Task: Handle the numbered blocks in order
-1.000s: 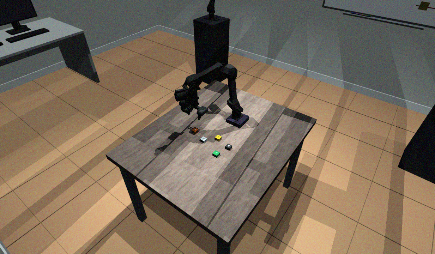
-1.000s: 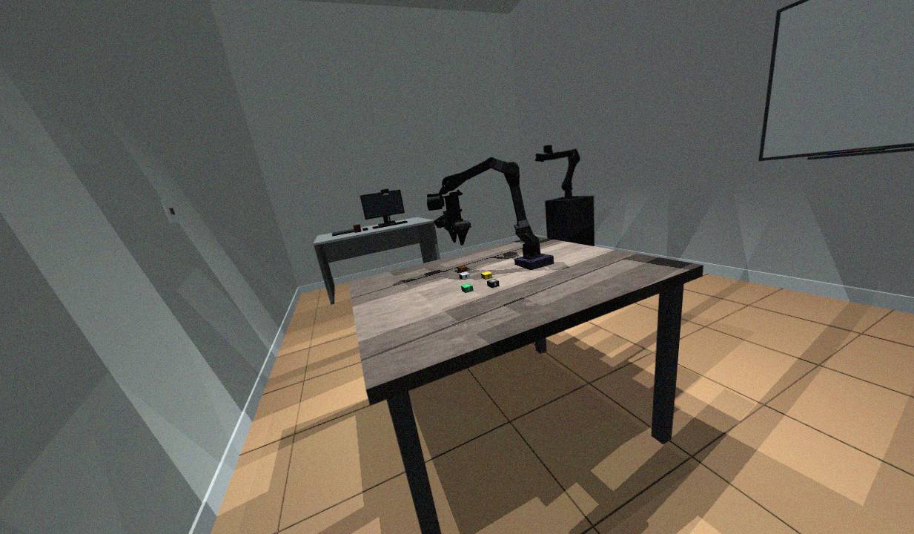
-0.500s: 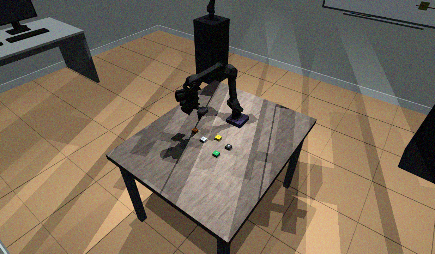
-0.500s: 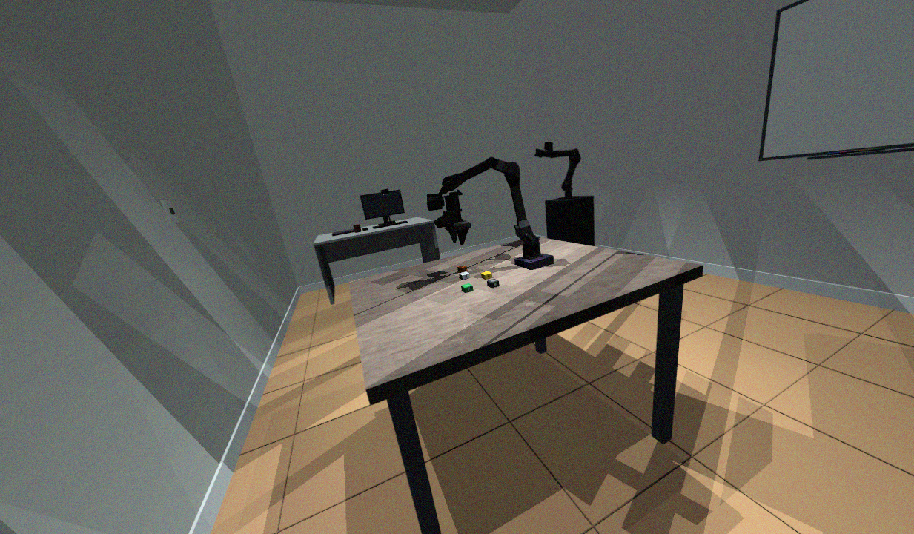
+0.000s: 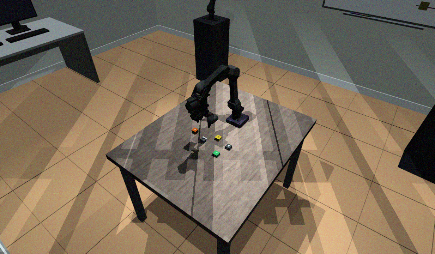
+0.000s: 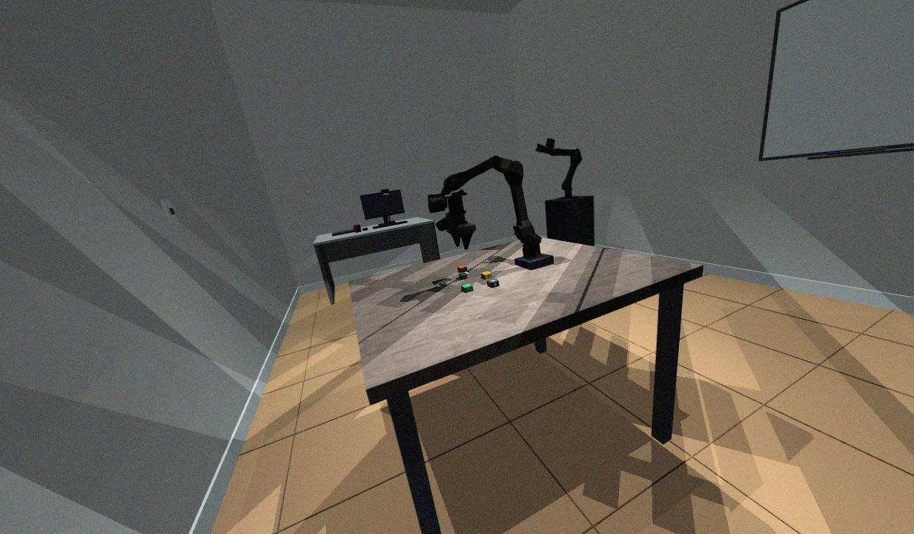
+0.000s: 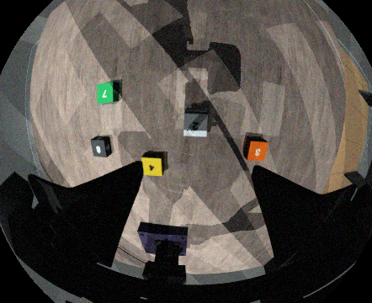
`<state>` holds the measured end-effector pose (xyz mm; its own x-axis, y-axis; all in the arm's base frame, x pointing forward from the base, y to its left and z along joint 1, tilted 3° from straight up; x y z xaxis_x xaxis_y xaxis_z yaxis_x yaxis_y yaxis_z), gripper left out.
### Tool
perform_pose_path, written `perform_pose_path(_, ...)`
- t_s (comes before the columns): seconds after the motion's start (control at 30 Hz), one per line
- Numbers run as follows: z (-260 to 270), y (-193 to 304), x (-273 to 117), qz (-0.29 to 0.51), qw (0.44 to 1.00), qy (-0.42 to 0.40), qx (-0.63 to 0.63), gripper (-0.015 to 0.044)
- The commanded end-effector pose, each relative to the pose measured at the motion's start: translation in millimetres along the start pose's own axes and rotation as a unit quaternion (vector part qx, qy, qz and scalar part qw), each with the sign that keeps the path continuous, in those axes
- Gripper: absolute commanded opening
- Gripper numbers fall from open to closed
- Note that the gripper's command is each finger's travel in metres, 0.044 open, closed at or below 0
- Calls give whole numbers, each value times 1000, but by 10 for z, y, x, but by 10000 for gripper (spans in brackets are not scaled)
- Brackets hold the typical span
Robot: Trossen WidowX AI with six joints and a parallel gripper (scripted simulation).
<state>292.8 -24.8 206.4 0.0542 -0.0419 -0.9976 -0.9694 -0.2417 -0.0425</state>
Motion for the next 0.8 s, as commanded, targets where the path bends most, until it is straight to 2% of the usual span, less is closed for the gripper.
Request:
perform_pose_path(0.0,6,-2,-1,0,1000,3,2,400)
perform_pose_path(0.33,29,5,-2,0,1000,3,2,400)
perform_pose_path(0.57,809,400,0,2,1000,-1,2,400)
perform_pose_path(0.77,874,451,6,2,1000,-1,2,400)
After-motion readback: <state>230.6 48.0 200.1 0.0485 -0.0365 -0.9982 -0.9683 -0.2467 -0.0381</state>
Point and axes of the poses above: the point midway between the two fingers, 35 mm back from their tips, its own x axis out along the fingers, its own z axis across the jaws, y = z × x, the point moved 6 cm from there along -x, back along the fingers, and after that the axes turned 10 degrees about -x, right-handed, at the moved point
